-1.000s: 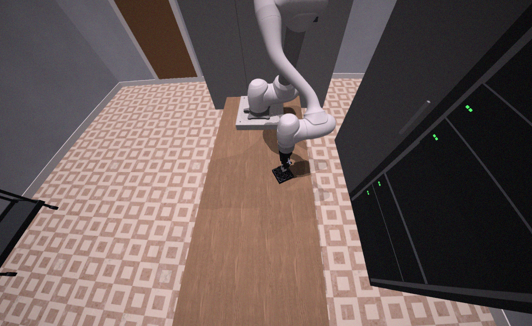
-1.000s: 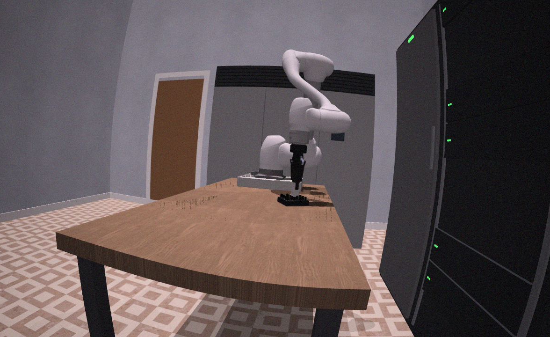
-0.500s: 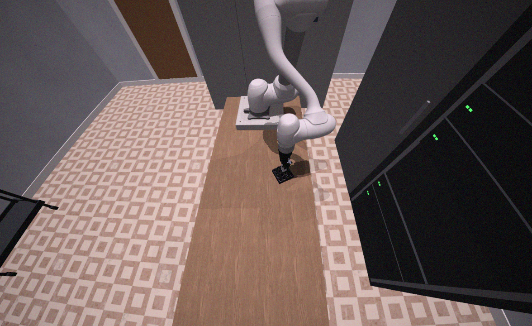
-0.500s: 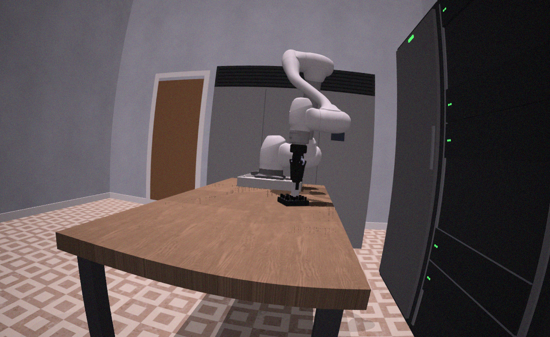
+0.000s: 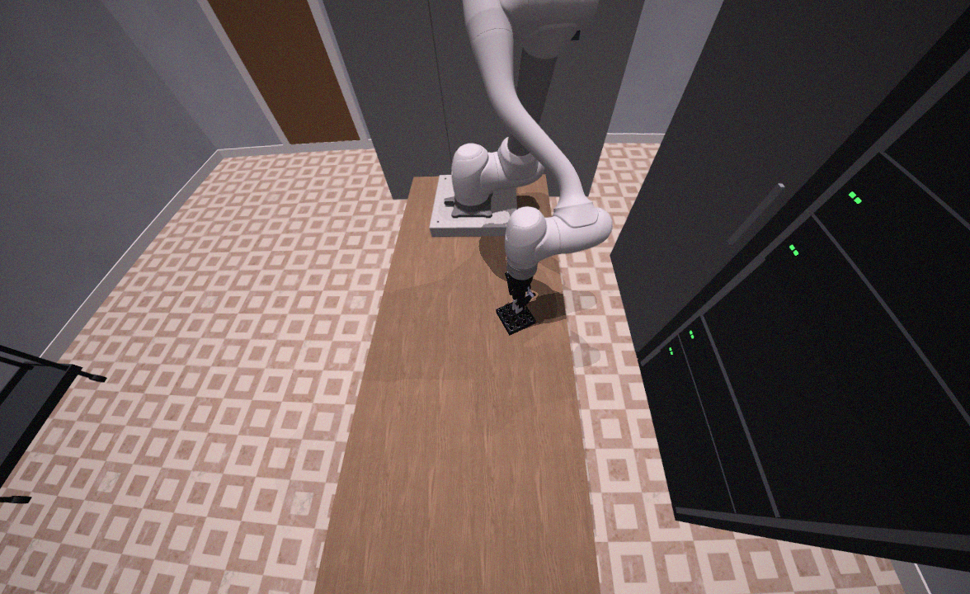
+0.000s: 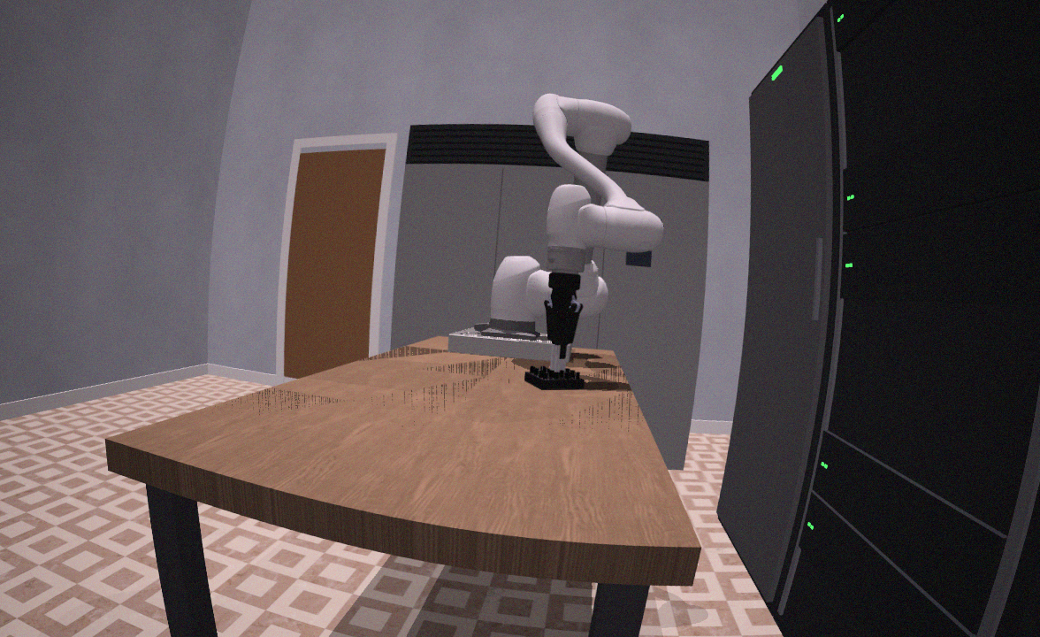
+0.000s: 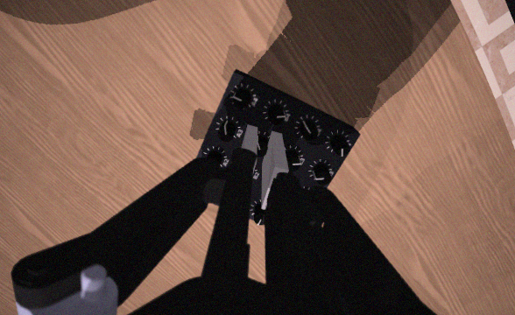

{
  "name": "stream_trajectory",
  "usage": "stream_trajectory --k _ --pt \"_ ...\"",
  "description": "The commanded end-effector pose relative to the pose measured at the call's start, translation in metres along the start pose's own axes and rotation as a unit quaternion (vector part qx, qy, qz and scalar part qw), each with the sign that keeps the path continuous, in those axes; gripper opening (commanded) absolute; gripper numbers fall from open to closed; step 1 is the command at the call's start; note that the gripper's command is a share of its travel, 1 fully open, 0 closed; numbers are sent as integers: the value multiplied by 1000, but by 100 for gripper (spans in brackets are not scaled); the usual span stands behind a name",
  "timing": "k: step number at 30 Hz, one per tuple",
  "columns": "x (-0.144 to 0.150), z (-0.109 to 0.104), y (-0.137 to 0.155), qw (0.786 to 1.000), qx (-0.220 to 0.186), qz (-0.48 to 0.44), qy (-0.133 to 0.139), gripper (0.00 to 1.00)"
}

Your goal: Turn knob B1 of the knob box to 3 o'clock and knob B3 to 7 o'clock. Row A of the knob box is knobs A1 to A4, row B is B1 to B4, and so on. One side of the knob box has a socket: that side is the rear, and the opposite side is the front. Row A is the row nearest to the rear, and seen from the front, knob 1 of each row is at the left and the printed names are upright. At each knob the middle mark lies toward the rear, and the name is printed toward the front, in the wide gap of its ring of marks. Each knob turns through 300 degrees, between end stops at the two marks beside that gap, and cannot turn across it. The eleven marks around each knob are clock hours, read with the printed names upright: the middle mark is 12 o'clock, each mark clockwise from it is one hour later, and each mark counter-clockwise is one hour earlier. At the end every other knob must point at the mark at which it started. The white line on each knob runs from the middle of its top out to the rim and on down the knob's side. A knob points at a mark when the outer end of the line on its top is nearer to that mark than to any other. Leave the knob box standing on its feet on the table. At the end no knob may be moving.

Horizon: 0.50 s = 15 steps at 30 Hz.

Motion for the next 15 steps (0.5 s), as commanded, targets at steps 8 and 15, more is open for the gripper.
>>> stream_trajectory --k 8,15 --pt "0 0 0 997 1 -79 1 5" --pt "0 0 0 987 1 -162 1 5"
Point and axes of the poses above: the point where the finger pads meet when closed, its own z axis out along the fingers, its own x axis across the jaws, y = z × x, the point moved 3 cm from there along -z, back along the fingers, and after that the axes turned 15 degrees about -z, right-handed, at the moved point
